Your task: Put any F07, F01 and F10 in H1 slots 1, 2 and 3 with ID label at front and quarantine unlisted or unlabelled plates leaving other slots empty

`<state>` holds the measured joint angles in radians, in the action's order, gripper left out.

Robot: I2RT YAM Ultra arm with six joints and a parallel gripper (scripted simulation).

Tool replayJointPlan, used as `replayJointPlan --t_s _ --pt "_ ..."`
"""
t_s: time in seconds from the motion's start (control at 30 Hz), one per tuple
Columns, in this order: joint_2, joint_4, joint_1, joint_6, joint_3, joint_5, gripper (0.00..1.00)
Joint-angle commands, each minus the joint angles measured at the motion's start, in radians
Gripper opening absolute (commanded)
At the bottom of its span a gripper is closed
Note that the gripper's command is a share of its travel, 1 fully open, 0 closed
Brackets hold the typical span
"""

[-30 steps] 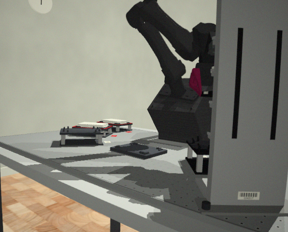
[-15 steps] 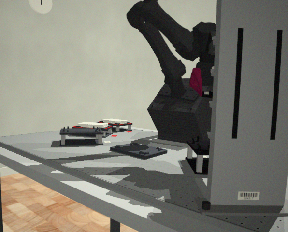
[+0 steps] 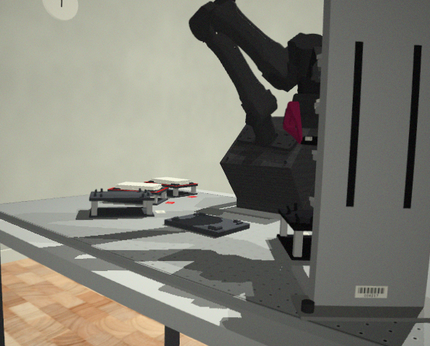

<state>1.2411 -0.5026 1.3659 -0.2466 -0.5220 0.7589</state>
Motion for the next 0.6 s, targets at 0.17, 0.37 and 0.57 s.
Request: replayJointPlan --t_s 0.17,0.37,0.57 --pt "0.004 -0.008 -0.004 -0.003 -0.009 -0.010 0.86" --pt "0.016 -0.007 -0.011 -0.005 -0.023 -0.017 0.86" --pt "0.027 -0.006 -0.019 -0.007 -0.036 -0.025 0.86"
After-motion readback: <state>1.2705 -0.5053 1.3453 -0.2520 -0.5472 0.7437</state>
